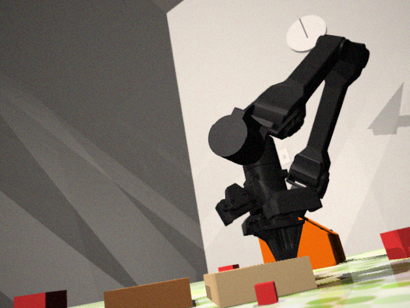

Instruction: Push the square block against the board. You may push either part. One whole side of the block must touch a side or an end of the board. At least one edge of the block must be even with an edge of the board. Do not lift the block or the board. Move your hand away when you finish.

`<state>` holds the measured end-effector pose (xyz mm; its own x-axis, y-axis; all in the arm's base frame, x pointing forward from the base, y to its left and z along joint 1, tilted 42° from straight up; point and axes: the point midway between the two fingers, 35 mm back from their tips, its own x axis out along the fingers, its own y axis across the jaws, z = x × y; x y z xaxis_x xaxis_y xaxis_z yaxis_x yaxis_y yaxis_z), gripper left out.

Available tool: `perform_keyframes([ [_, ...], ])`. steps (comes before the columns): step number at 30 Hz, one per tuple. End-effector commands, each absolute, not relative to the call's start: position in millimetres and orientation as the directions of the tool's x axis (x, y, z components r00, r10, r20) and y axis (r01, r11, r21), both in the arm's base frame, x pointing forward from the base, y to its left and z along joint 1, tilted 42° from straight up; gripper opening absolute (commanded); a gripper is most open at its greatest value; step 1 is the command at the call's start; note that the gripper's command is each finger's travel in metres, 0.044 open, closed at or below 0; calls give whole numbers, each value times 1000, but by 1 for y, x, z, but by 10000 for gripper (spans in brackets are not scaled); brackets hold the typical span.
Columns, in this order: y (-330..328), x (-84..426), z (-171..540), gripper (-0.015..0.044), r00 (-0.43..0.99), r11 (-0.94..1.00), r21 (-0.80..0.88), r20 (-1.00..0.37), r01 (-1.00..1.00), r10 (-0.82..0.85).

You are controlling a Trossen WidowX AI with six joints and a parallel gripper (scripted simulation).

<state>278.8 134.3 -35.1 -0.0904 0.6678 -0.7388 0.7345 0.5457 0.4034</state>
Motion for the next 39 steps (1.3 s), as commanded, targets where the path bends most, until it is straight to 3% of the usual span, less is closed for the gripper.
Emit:
perform_keyframes([
  [1, 132, 284, -39, 0, -92, 546, 402, -739, 735, 668],
  [39, 120, 302, -52, 0, -91, 547, 402, -740, 734, 666],
])
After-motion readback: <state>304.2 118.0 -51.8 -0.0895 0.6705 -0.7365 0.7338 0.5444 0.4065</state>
